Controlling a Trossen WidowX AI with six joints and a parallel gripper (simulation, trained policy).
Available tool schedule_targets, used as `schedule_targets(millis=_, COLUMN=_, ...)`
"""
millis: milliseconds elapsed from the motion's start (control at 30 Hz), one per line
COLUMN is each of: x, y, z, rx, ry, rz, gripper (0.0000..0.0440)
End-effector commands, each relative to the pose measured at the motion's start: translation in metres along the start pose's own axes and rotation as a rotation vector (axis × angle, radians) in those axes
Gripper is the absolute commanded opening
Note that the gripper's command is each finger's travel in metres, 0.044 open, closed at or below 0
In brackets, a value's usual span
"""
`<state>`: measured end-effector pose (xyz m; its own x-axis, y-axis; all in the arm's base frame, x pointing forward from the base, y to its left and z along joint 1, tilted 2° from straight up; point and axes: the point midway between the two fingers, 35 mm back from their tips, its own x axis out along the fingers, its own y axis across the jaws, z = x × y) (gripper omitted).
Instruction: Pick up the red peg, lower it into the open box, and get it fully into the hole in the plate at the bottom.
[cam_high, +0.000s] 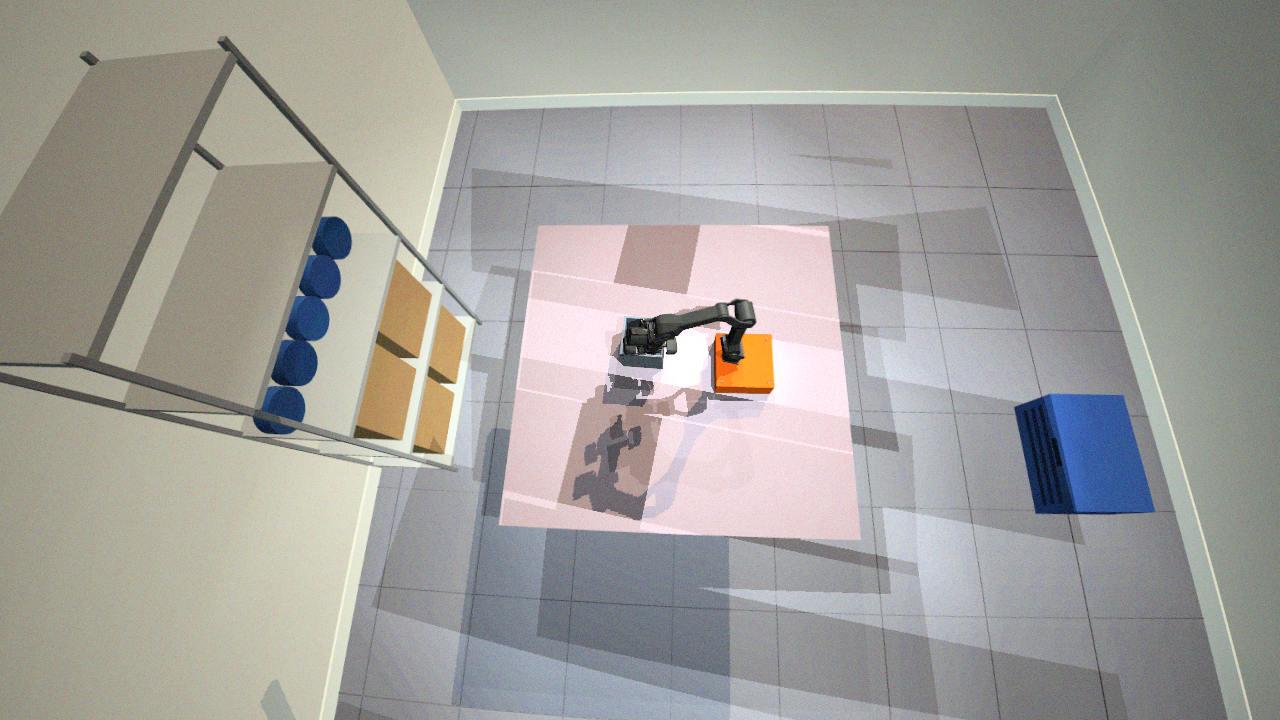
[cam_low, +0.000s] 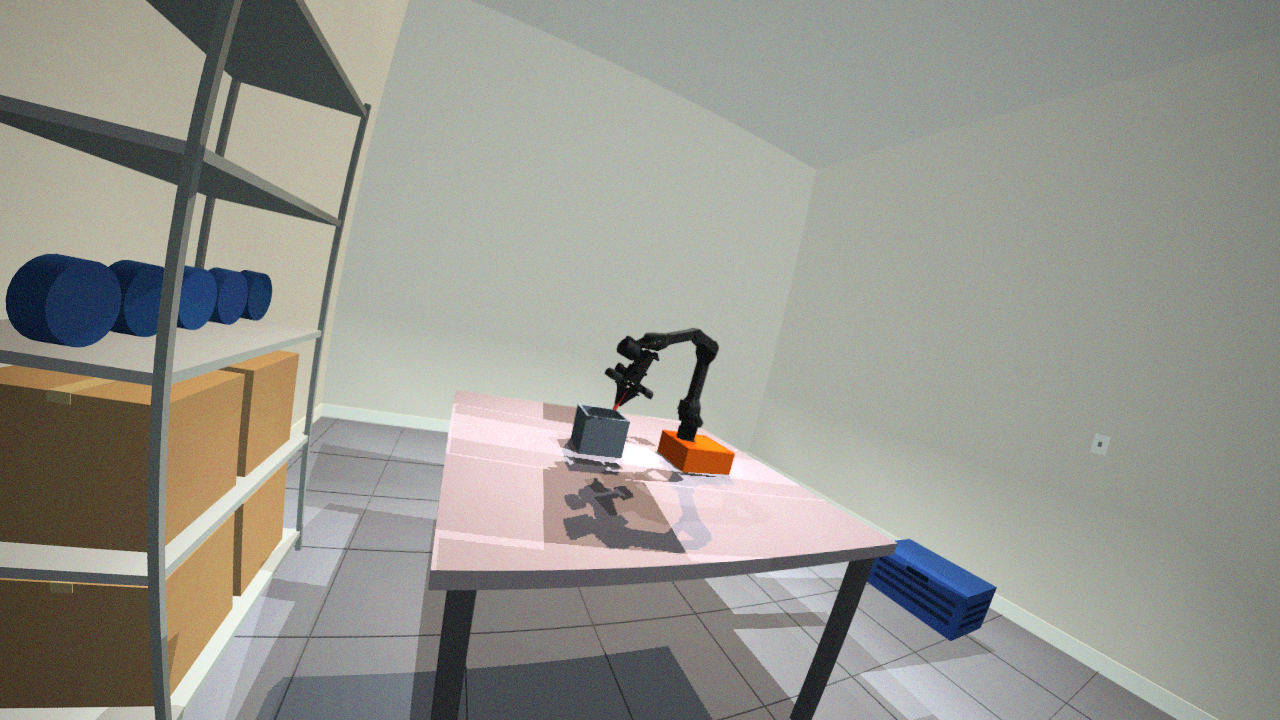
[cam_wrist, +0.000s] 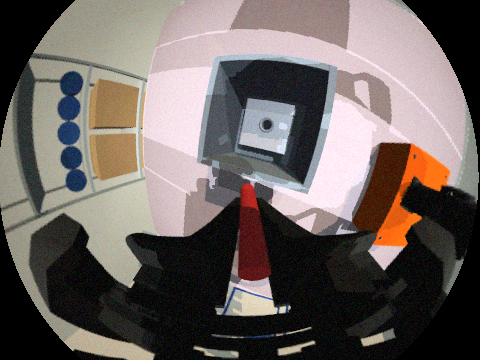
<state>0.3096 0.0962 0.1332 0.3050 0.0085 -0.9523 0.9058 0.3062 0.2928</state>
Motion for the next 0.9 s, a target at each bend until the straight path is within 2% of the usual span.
schedule_targets(millis=0, x=0.003, y=-0.001, z=0.010, rx=-0.001, ry=-0.011, rz=-0.021, gripper=0.0000)
schedule_targets(millis=533, x=0.022, y=-0.010, z=0.050, rx=-0.006, ry=-0.016, rz=-0.119, gripper=0.0000)
schedule_targets(millis=867, x=0.047, y=-0.017, z=0.062, rx=-0.013, ry=0.010, rz=-0.166, gripper=0.0001)
